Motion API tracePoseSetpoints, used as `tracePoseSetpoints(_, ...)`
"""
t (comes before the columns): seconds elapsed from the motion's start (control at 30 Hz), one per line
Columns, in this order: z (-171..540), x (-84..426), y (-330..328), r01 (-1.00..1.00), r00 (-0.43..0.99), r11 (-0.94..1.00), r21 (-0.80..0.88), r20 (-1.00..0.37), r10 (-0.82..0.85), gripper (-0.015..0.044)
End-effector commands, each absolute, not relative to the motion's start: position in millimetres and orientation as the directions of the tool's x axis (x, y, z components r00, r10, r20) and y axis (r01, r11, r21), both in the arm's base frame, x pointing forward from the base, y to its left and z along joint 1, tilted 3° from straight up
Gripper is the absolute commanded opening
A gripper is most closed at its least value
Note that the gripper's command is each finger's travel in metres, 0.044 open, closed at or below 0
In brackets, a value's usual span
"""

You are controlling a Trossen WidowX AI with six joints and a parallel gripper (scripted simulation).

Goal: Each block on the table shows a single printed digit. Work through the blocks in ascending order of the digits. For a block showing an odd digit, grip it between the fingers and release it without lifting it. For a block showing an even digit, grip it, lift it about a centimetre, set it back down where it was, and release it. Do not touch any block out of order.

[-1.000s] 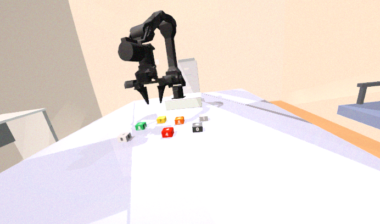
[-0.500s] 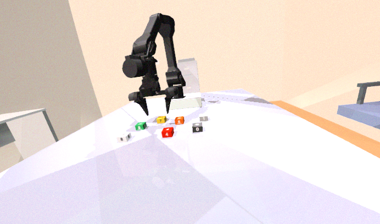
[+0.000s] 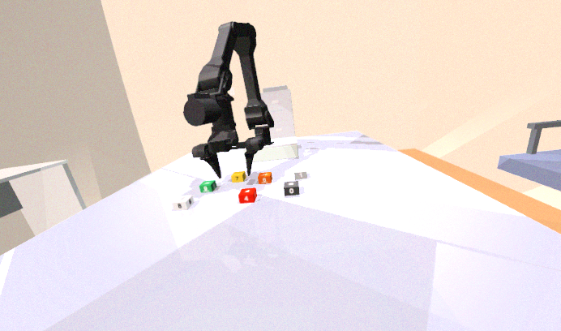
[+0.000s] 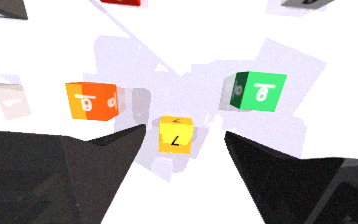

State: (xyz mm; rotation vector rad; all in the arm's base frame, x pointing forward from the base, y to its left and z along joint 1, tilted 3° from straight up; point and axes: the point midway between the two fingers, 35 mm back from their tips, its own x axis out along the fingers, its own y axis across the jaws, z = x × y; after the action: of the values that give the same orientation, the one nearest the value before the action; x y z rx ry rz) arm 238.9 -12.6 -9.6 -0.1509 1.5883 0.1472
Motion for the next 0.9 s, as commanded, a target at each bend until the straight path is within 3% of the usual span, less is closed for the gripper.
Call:
tracePoseSetpoints(0.0,-13.8,237.9,-13.2,-0.194,-0.026,0.981,-0.002,-1.000,-0.008,0.0374)
tracePoseSetpoints(0.33,-13.8,237.9,-13.2,-0.194,-0.026,0.981,-0.002,-1.000,-0.008,0.0120)
tracePoseSetpoints(0.87,-13.8,237.9,-13.2,-0.194,-0.026,0.981,-0.002,-1.000,-0.008,0.0120)
